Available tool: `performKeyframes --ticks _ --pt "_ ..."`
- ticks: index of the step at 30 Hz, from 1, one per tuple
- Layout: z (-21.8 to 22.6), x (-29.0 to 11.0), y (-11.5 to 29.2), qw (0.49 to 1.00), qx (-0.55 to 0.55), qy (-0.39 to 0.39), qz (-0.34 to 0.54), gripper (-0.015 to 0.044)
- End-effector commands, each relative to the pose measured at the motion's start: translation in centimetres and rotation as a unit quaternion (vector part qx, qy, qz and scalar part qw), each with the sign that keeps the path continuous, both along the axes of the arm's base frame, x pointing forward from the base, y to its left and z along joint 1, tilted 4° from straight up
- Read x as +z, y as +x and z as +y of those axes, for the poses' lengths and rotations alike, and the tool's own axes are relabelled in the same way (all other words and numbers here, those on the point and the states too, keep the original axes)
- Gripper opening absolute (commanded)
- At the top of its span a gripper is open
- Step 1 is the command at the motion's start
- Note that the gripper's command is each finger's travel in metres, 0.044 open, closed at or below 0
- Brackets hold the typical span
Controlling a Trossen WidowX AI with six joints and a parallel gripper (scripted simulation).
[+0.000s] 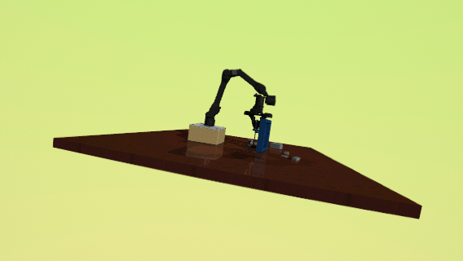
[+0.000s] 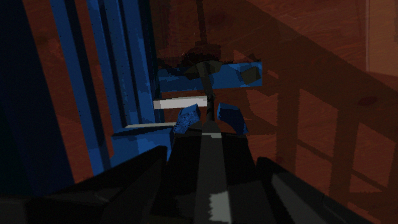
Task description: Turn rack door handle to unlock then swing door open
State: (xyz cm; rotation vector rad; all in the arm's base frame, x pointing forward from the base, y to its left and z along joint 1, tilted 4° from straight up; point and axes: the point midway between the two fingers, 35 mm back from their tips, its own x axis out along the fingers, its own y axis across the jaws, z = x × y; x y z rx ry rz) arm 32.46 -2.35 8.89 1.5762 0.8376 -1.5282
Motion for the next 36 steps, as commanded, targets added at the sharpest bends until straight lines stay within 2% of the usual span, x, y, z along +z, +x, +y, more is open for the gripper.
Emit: performKeyframes --ticks 1,27,36 --pt "-0.04 0.00 0.03 1.000 -0.003 -0.001 -0.001 0.0182" --pt "-0.04 0.00 0.03 1.000 -0.003 -0.001 -0.001 0.0010" --pt "-0.09 -0.03 -0.39 0.998 0.055 -0.005 0.003 0.0010"
